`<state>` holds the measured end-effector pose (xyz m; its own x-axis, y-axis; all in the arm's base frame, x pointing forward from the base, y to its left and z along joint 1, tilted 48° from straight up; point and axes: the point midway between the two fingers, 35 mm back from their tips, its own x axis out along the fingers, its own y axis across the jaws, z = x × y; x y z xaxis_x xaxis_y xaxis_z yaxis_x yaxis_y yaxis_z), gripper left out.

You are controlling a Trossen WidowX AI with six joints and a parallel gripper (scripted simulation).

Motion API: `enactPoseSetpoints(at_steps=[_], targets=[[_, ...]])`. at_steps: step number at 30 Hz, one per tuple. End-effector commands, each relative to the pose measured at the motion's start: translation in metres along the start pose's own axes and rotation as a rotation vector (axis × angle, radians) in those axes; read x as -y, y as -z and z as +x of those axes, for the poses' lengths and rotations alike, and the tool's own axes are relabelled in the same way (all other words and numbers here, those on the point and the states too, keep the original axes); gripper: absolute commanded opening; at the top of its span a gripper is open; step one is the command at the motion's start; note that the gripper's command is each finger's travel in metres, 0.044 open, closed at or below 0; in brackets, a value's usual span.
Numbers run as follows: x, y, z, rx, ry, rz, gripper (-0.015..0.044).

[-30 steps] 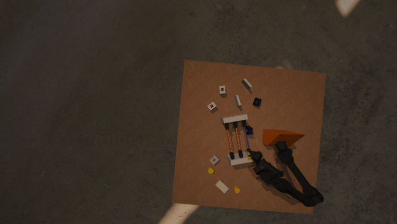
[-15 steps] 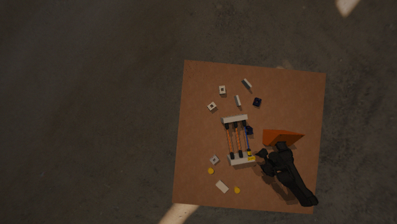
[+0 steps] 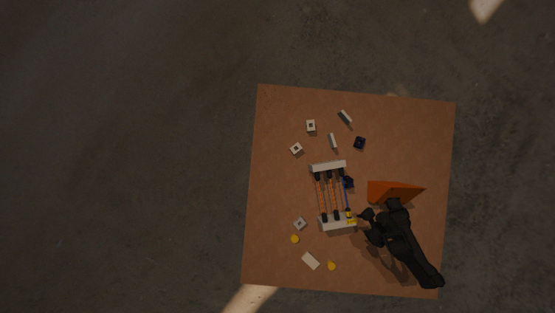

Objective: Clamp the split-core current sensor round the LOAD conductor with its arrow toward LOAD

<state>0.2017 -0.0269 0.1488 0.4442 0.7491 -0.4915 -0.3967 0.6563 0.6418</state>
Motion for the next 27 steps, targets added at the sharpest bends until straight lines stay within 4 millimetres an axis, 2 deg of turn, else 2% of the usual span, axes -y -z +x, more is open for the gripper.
enactPoseSetpoints(at_steps=[1, 8, 15, 17, 27], targets=[[0.007, 0.001, 0.000, -0.011, 0.001, 0.013, 0.0440], [0.086, 0.030, 0.007, -0.189, 0.038, 0.185, 0.0440], [0.161, 0.082, 0.020, -0.369, 0.079, 0.348, 0.0440], [0.168, 0.088, 0.022, -0.386, 0.083, 0.363, 0.0440], [0.169, 0.090, 0.030, -0.386, 0.083, 0.363, 0.0440]])
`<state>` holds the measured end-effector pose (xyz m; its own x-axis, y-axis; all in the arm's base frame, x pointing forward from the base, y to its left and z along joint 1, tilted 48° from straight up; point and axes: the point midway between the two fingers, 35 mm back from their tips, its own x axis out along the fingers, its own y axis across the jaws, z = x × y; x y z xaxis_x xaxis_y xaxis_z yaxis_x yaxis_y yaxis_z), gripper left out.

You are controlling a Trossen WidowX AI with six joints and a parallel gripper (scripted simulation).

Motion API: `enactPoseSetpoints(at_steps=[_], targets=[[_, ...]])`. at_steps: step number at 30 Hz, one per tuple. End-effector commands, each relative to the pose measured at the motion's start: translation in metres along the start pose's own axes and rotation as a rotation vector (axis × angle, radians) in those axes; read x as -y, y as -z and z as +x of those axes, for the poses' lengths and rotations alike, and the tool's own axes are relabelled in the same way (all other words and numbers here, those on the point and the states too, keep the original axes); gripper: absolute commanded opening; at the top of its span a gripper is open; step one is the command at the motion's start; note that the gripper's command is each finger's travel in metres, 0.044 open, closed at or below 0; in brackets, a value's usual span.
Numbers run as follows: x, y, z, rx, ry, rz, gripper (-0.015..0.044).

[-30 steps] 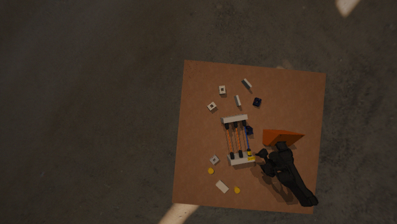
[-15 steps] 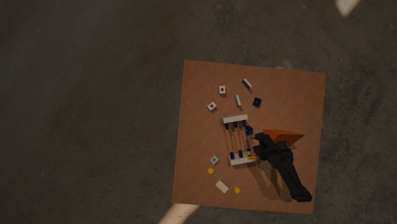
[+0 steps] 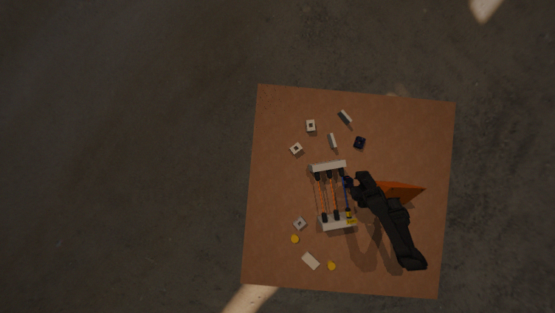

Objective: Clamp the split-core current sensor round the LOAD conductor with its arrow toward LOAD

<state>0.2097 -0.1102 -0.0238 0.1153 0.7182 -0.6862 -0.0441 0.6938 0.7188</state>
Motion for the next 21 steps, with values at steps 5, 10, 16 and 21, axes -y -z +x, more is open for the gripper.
enactPoseSetpoints(at_steps=[5, 10, 16, 21], targets=[[0.001, 0.001, 0.013, -0.008, -0.001, 0.005, 0.0440], [0.001, 0.000, 0.022, -0.007, -0.001, 0.005, 0.0440], [0.001, 0.000, 0.032, -0.007, -0.001, 0.005, 0.0440], [0.000, 0.001, 0.040, -0.007, -0.002, 0.005, 0.0440]])
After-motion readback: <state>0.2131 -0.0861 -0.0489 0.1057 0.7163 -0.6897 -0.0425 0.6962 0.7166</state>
